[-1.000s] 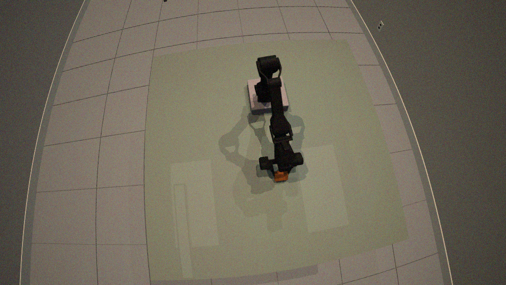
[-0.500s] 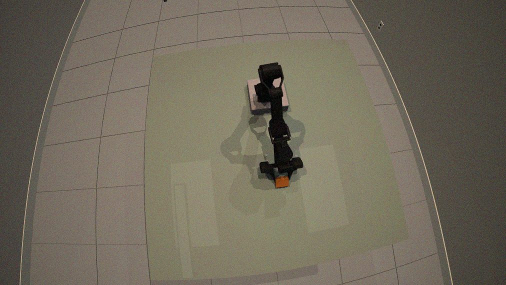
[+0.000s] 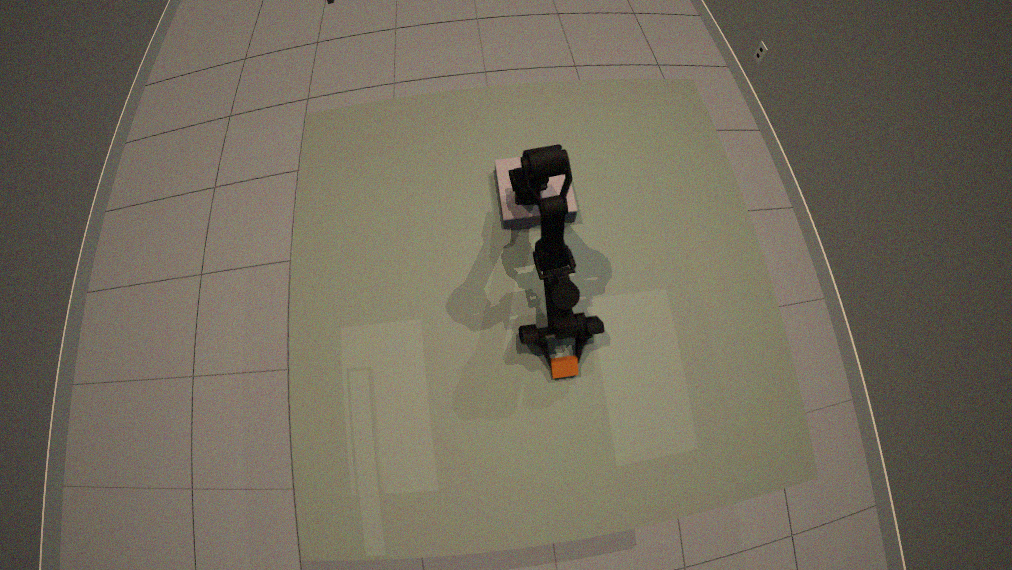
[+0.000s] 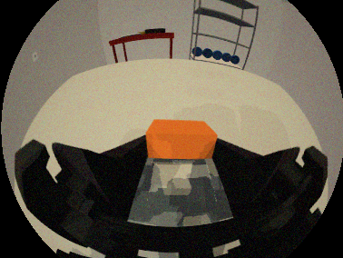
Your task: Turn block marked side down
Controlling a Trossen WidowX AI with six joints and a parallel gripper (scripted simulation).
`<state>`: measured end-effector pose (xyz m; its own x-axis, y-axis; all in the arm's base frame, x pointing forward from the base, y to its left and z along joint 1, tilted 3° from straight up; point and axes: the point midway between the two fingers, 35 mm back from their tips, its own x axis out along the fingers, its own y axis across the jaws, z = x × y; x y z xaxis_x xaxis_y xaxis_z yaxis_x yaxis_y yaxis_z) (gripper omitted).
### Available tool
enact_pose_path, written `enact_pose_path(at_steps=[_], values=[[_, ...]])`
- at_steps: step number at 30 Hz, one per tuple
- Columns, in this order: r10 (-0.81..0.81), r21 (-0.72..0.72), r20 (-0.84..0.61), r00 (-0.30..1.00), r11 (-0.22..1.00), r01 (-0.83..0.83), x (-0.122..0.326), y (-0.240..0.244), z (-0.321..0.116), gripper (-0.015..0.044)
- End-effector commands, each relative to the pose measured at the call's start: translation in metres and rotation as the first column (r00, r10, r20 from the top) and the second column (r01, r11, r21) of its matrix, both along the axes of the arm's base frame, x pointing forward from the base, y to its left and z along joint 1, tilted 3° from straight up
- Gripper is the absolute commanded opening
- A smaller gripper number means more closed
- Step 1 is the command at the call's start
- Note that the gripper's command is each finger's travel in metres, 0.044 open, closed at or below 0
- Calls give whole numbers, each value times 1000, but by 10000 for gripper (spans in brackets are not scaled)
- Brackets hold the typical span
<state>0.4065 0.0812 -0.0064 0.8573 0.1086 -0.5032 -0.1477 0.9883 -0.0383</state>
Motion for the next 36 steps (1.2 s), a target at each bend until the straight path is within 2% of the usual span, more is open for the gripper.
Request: enact_pose_path(at_steps=[1, 11, 30, 36], values=[[1, -3, 29, 1000, 1000, -1, -8, -3, -7, 0], [3, 14, 159, 987, 1000, -5, -21, -6, -3, 0], [3, 18, 181, 983, 1000, -6, -22, -6, 1, 0], [3, 18, 181, 983, 1000, -6, -22, -6, 1, 157]])
